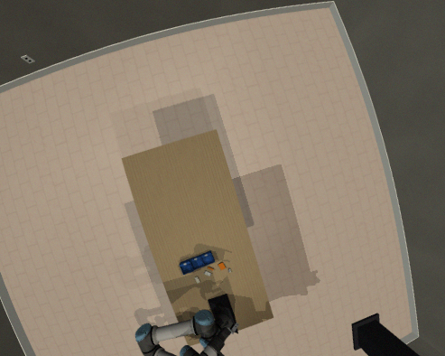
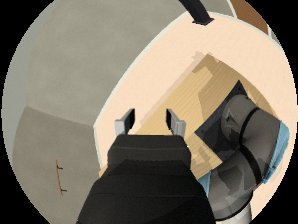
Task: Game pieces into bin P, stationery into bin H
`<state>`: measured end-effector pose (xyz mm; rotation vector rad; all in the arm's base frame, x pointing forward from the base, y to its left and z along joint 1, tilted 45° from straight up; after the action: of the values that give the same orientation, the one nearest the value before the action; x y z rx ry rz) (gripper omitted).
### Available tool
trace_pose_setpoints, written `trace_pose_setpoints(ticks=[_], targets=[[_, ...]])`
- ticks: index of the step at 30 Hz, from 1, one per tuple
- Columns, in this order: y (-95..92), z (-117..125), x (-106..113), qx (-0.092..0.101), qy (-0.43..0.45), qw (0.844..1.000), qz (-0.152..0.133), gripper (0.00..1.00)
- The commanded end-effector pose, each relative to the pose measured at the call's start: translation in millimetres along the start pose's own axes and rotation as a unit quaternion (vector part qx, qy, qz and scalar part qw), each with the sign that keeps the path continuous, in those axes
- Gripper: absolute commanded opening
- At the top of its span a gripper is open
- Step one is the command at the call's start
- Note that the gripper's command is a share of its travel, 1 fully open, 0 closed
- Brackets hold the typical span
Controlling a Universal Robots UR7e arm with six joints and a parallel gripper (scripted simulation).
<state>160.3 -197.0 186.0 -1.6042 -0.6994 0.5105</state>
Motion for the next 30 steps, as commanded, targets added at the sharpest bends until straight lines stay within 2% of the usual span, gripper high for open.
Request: trace_pose_setpoints(ticks=[1,17,18,30], targets=[[-0.2,0,0,0.000,0.000,1.000,0.000,1.00],[-0.2,0,0,0.000,0.000,1.000,0.000,1.00],[5.1,5,3,0.000,0.000,1.000,0.000,0.31],[68.9,73,40,0.000,0.000,1.000,0.000,0.31]])
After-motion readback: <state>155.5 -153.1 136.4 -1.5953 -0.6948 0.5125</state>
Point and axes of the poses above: the point where the finger pads meet when closed, its own y axis out along the fingers, its own z axis across the jaws, x = y × z, the point moved 7 cm from there along -y, back along the fingers, and after that the axes turned 3 degrees about y, right-handed, at the moved point
